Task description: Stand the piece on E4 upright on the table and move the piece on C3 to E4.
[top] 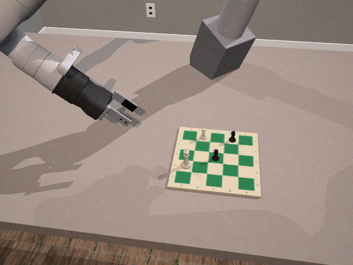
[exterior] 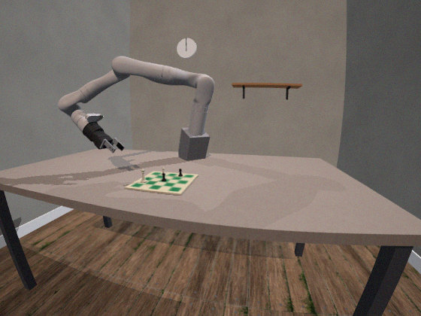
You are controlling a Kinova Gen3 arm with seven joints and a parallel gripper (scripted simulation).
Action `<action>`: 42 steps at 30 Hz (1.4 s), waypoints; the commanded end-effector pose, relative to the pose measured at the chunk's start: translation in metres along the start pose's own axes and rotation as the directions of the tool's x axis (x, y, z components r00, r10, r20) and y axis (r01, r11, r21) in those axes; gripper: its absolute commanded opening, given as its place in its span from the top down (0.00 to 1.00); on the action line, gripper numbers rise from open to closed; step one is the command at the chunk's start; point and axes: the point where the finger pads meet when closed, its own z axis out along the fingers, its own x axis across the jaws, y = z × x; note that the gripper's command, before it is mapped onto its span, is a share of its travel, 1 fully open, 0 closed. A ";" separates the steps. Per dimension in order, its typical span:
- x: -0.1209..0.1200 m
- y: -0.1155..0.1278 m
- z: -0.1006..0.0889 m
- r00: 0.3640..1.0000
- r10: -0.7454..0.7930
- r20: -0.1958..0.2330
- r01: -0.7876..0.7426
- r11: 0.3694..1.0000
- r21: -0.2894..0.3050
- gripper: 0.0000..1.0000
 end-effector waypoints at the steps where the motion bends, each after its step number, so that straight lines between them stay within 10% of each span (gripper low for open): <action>1: 0.002 -0.003 -0.006 1.000 -0.004 -0.004 0.004 1.000 -0.009 0.00; 14: 0.007 -0.006 0.001 1.000 -0.023 0.011 0.023 0.999 -0.036 0.00; 29: 0.039 -0.035 0.033 0.975 -0.177 0.136 0.206 0.948 -0.243 0.00; 42: 0.049 -0.084 0.073 0.820 -0.400 0.410 0.563 0.696 -0.446 0.00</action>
